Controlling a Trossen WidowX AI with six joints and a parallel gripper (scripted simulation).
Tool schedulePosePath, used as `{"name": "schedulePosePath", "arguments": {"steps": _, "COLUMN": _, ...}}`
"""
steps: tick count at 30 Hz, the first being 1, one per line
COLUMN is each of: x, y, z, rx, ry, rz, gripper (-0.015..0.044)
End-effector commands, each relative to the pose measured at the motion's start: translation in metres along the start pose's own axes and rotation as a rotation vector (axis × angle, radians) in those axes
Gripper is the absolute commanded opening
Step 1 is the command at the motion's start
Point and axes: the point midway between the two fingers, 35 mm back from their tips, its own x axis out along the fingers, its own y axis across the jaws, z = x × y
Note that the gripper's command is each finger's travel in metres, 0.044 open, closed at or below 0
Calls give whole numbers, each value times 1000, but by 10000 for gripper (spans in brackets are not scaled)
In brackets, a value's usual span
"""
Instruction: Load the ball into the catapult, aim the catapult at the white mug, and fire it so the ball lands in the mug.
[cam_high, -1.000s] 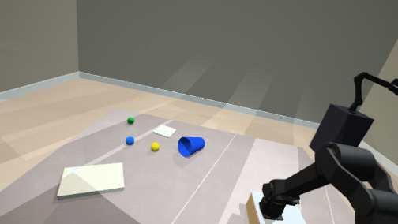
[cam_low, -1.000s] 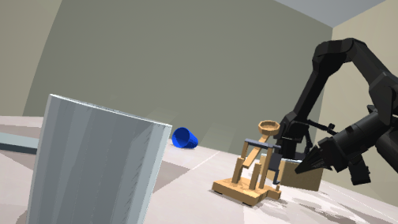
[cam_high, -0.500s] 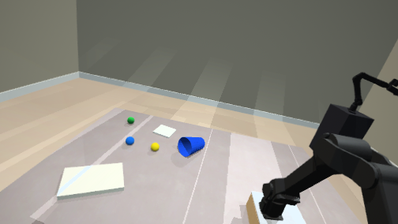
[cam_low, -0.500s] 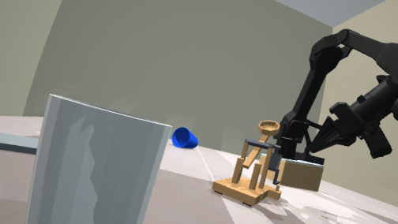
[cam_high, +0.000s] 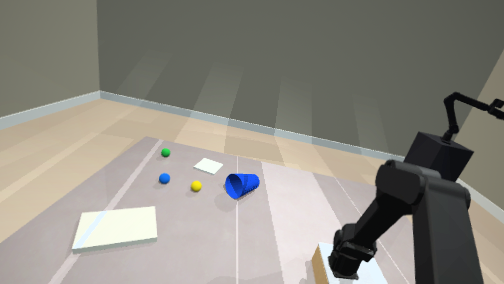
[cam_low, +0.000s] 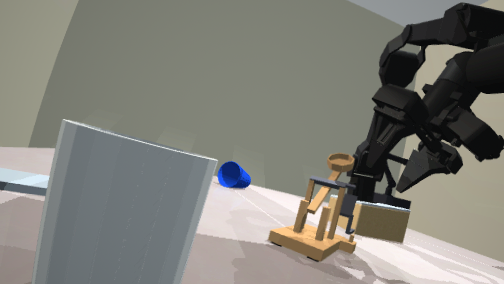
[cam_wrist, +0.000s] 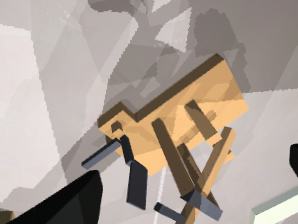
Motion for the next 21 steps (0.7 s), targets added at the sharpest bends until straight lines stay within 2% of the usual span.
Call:
{"name": "schedulePosePath", "arguments": {"steps": 1, "x": -6, "y": -25, "z": 6, "rx": 122, "ry": -82, "rz": 9, "gripper": 440}}
{"name": "schedulePosePath", "arguments": {"steps": 21, "x": -34, "y": -159, "z": -5, "rx": 687, "ry": -457, "rz": 29, "gripper": 440}}
